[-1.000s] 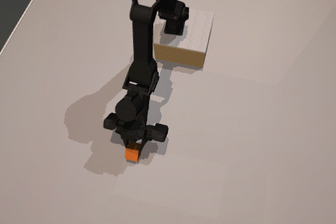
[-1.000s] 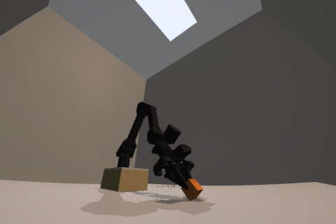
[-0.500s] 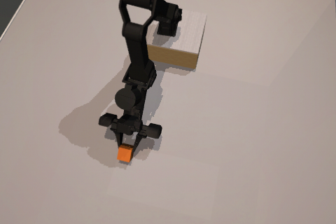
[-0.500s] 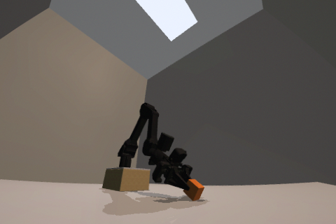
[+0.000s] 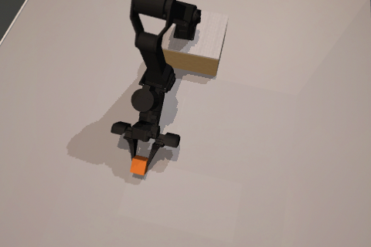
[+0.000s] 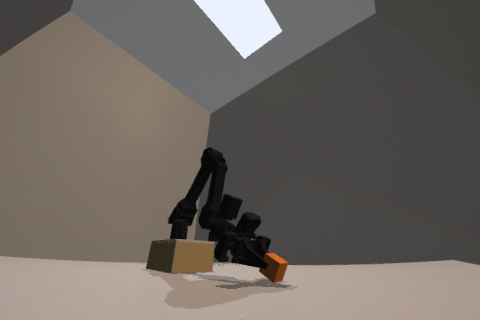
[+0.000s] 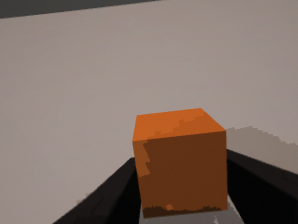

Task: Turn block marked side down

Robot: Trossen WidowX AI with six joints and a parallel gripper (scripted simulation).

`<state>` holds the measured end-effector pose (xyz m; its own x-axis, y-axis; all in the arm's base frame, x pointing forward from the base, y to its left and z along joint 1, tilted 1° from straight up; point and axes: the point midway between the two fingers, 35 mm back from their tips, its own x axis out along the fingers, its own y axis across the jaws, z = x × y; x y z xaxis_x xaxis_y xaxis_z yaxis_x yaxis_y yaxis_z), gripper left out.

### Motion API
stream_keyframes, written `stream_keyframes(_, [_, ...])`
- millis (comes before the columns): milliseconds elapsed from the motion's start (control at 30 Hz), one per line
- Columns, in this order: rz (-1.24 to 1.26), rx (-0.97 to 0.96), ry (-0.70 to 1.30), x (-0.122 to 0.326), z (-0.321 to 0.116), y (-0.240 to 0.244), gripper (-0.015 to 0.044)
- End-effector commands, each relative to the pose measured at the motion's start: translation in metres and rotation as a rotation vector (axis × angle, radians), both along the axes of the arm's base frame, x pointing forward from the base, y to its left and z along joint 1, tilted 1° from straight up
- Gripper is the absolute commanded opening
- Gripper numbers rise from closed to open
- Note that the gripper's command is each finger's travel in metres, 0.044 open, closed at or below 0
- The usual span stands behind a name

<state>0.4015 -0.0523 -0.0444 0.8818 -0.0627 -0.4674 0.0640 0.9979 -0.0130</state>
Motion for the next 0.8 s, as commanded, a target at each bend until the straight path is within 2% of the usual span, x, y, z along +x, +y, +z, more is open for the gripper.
stream_keyframes(0, [0.001, 0.006, -0.006, -0.0001, 0.0008, 0.0005, 0.0])
stream_keyframes(200, [0.001, 0.006, -0.006, -0.0001, 0.0008, 0.0005, 0.0])
stream_keyframes(767, [0.001, 0.006, -0.006, -0.0001, 0.0008, 0.0005, 0.044])
